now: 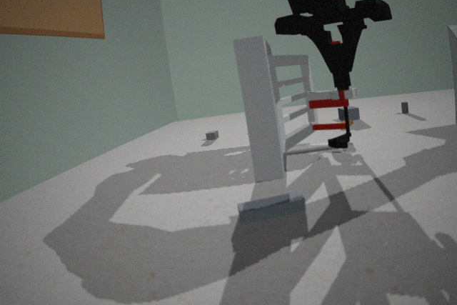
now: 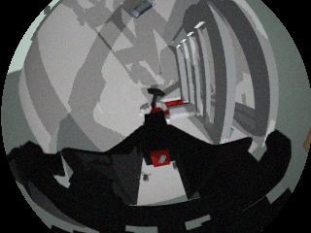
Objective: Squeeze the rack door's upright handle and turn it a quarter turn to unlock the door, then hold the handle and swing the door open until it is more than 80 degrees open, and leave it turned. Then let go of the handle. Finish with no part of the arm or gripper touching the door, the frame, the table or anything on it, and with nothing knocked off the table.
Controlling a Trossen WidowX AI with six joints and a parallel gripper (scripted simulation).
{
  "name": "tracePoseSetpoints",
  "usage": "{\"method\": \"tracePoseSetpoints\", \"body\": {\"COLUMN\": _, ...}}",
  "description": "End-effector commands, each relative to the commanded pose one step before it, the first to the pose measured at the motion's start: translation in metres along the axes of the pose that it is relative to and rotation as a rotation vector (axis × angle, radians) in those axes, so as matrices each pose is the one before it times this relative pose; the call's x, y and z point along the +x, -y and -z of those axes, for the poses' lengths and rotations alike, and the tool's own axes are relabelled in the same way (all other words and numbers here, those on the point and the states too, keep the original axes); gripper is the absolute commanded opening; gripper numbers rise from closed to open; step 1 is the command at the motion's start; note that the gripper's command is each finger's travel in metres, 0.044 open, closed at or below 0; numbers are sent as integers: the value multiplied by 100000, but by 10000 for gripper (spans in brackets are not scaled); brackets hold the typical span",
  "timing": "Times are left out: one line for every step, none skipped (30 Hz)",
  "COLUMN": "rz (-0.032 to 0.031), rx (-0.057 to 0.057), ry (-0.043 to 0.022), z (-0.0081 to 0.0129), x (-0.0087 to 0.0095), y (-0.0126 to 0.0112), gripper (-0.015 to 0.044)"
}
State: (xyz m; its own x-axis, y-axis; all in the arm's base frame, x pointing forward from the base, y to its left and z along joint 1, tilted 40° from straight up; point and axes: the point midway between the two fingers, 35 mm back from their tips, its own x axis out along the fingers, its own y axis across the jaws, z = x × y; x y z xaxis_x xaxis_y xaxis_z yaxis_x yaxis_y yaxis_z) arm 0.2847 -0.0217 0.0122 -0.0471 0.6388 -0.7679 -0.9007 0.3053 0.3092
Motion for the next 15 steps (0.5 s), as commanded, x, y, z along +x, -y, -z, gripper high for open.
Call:
{"method": "tracePoseSetpoints", "body": {"rz": 87, "rx": 8568, "ry": 278, "z": -342, "x": 80, "y": -1018, "gripper": 17}}
{"method": "tracePoseSetpoints", "body": {"rz": -13, "rx": 1781, "ry": 3, "z": -59, "x": 2, "y": -229, "gripper": 17}}
{"method": "tracePoseSetpoints", "body": {"rz": -13, "rx": 1752, "ry": 3, "z": -53, "x": 3, "y": -226, "gripper": 17}}
{"method": "tracePoseSetpoints", "body": {"rz": -12, "rx": 1721, "ry": 3, "z": -64, "x": 0, "y": -220, "gripper": 17}}
{"method": "tracePoseSetpoints", "body": {"rz": -13, "rx": 1760, "ry": 3, "z": -60, "x": 2, "y": -226, "gripper": 17}}
{"method": "tracePoseSetpoints", "body": {"rz": -13, "rx": 1737, "ry": 3, "z": -53, "x": 3, "y": -224, "gripper": 17}}
{"method": "tracePoseSetpoints", "body": {"rz": -12, "rx": 1715, "ry": 3, "z": -64, "x": 0, "y": -220, "gripper": 17}}
{"method": "tracePoseSetpoints", "body": {"rz": -13, "rx": 1744, "ry": 3, "z": -60, "x": 1, "y": -224, "gripper": 17}}
{"method": "tracePoseSetpoints", "body": {"rz": -13, "rx": 1727, "ry": 3, "z": -53, "x": 3, "y": -223, "gripper": 17}}
{"method": "tracePoseSetpoints", "body": {"rz": -12, "rx": 1701, "ry": 3, "z": -64, "x": 0, "y": -218, "gripper": 17}}
{"method": "tracePoseSetpoints", "body": {"rz": -13, "rx": 1720, "ry": 3, "z": -59, "x": 1, "y": -221, "gripper": 17}}
{"method": "tracePoseSetpoints", "body": {"rz": -13, "rx": 1707, "ry": 3, "z": -53, "x": 2, "y": -220, "gripper": 17}}
{"method": "tracePoseSetpoints", "body": {"rz": -11, "rx": 1663, "ry": 2, "z": -62, "x": 0, "y": -213, "gripper": 17}}
{"method": "tracePoseSetpoints", "body": {"rz": -12, "rx": 1677, "ry": 3, "z": -57, "x": 1, "y": -215, "gripper": 17}}
{"method": "tracePoseSetpoints", "body": {"rz": -13, "rx": 1663, "ry": 3, "z": -52, "x": 2, "y": -215, "gripper": 17}}
